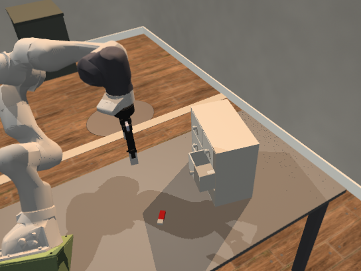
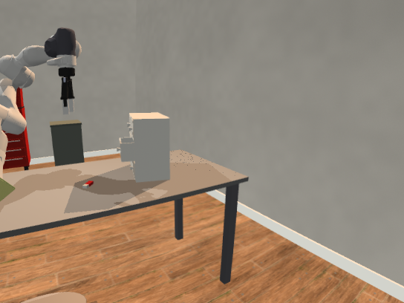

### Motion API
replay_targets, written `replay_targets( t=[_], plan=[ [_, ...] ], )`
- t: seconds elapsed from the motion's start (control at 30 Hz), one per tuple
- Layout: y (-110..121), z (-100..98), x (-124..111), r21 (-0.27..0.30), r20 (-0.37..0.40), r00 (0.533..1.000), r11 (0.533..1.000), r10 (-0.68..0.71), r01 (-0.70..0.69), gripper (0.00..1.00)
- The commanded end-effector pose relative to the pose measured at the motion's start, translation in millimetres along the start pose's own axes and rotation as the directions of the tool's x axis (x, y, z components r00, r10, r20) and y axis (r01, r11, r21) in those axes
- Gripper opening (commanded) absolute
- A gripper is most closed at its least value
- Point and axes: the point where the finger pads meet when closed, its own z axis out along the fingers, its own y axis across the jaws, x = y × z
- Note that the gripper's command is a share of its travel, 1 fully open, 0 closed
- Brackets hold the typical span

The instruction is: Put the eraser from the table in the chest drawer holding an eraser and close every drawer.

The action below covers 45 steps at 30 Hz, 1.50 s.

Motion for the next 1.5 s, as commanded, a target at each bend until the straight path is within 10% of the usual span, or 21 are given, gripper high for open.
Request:
replay_targets(
  t=[0.0, 0.83, 1.47],
  plan=[
    [0, -0.3, 0, -0.002, -0.003, 1.000, 1.000, -0.014, 0.014, 1.00],
    [0, -0.3, -9, -0.002, -0.003, 0.978, 0.978, -0.210, 0.210, 1.00],
    [-1, -0.2, -24, -0.003, -0.002, 0.863, 0.863, -0.506, 0.506, 1.00]
  ],
)
